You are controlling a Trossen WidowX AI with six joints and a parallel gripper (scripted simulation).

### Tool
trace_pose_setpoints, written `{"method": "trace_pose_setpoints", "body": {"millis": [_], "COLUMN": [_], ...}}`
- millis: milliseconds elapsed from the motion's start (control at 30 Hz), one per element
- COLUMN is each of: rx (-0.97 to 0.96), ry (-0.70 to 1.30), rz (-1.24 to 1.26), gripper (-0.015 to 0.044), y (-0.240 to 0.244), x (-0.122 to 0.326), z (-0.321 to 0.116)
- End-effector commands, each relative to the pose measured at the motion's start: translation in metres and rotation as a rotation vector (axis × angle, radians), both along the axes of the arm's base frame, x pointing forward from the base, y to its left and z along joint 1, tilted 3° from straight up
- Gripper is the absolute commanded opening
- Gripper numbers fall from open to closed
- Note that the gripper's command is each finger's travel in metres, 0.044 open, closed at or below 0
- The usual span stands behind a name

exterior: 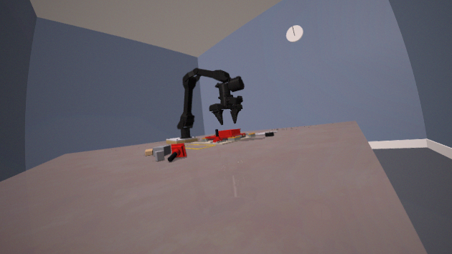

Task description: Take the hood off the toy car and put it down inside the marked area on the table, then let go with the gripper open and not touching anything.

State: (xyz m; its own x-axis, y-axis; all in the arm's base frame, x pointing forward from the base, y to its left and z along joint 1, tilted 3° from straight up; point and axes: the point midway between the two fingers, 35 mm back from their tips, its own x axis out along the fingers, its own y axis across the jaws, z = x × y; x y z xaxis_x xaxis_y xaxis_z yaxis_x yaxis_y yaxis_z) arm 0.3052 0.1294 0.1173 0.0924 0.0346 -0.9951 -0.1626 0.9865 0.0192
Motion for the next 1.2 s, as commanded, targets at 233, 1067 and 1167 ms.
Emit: {"method": "trace_pose_setpoints", "body": {"millis": [233, 1067, 1167], "rx": [-0.007, -0.007, -0.007], "ry": [0.007, 0.007, 0.007], "rz": [0.003, 0.003, 0.003], "gripper": [0.044, 0.044, 0.044], "y": [-0.001, 0.0, 0.0], "x": [-0.001, -0.002, -0.002], "z": [-0.01, -0.028, -0.028]}}
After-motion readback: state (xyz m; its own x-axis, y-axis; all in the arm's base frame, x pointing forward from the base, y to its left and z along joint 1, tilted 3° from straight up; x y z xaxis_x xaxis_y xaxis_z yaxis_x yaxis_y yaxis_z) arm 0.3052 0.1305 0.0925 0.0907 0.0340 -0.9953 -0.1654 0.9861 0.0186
